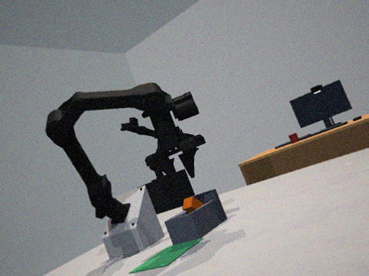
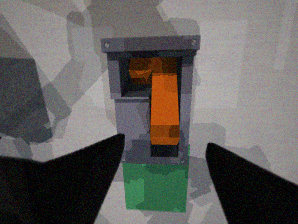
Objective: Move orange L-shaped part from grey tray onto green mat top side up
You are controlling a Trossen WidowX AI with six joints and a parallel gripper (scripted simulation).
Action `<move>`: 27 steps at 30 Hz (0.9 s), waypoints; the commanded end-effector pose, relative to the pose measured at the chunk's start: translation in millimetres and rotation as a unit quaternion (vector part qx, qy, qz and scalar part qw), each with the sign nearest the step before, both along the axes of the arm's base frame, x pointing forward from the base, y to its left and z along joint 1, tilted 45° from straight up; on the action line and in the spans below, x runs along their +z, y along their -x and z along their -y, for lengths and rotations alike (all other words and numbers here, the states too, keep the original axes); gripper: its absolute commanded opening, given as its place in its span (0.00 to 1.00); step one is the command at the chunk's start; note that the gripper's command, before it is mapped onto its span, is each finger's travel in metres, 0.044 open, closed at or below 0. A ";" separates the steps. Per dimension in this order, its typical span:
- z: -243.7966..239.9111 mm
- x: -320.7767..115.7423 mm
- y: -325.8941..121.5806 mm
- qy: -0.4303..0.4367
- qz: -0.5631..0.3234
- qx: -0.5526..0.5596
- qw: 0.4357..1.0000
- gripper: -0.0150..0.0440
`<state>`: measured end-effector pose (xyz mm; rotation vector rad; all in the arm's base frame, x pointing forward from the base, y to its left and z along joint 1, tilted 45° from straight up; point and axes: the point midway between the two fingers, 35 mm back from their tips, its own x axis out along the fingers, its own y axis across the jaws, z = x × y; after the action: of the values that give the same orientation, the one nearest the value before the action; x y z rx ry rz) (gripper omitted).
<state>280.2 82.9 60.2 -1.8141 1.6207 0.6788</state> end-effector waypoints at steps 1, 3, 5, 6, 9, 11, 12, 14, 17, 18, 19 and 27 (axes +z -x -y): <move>4.5 7.2 -1.1 0.007 -0.029 0.038 0.999 0.73; 4.5 7.2 -1.1 0.007 -0.029 0.038 0.999 0.73; 4.5 7.2 -1.1 0.007 -0.029 0.038 0.999 0.73; 5.4 6.3 -1.4 0.007 -0.029 0.038 0.999 0.73; 12.2 -1.0 -3.0 0.007 -0.029 0.038 0.999 0.73; 19.1 -8.1 -4.4 0.007 -0.029 0.038 0.999 0.73; 22.7 -11.7 -4.9 0.008 -0.029 0.038 0.999 0.73; 25.8 -14.7 -5.3 0.008 -0.029 0.038 0.999 0.73; 26.3 -15.3 -5.5 0.008 -0.029 0.038 0.999 0.73; 26.9 -15.9 -5.6 0.008 -0.029 0.038 0.999 0.73; 27.5 -16.7 -5.8 0.008 -0.029 0.038 0.999 0.73; 35.9 -25.9 -8.1 0.008 -0.029 0.038 0.999 0.73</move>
<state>287.5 52.3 39.3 -1.8843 1.6002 0.7613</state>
